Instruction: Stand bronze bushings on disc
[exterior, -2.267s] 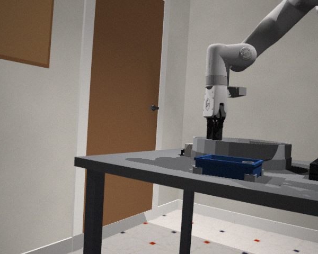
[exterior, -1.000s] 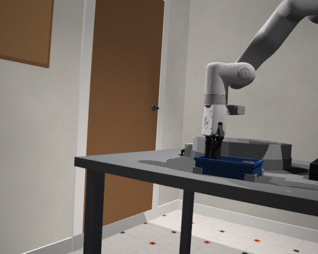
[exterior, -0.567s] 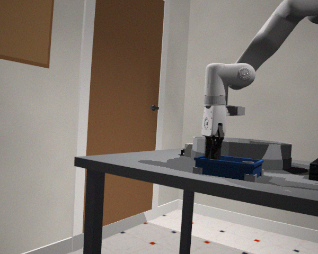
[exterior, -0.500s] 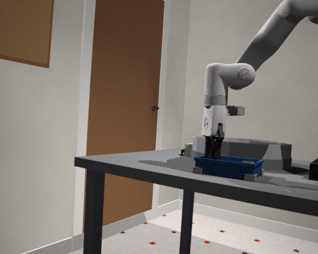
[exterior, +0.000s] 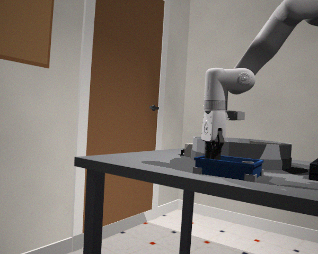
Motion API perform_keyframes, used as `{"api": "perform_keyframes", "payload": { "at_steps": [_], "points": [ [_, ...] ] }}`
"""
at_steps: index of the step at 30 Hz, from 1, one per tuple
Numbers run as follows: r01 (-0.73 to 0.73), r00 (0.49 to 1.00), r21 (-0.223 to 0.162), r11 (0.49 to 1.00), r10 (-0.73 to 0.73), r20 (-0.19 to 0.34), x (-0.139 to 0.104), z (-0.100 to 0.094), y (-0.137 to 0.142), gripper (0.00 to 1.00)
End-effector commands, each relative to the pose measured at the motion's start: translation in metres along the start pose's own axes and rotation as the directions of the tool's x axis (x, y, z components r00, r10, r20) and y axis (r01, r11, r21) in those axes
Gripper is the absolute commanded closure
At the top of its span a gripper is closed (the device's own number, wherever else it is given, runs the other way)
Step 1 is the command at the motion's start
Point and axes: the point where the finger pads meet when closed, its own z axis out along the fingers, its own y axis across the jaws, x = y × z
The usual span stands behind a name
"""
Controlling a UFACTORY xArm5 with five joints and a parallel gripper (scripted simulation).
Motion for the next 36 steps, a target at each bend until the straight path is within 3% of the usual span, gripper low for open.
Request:
{"api": "perform_keyframes", "payload": {
  "at_steps": [1, 18, 19, 36],
  "points": [
    [0.0, 1.0, 0.001, 1.0, 0.0, 0.006, -0.0023, 0.0041, -0.0005, 0.52],
    [0.0, 1.0, 0.001, 1.0, 0.0, 0.006, -0.0023, 0.0063, -0.0005, 0.52],
    [0.0, 1.0, 0.001, 1.0, 0.0, 0.006, -0.0023, 0.0063, -0.0005, 1.0],
    [0.0, 1.0, 0.001, 1.0, 0.0, 0.006, -0.0023, 0.0063, -0.0005, 1.0]
  ]
}}
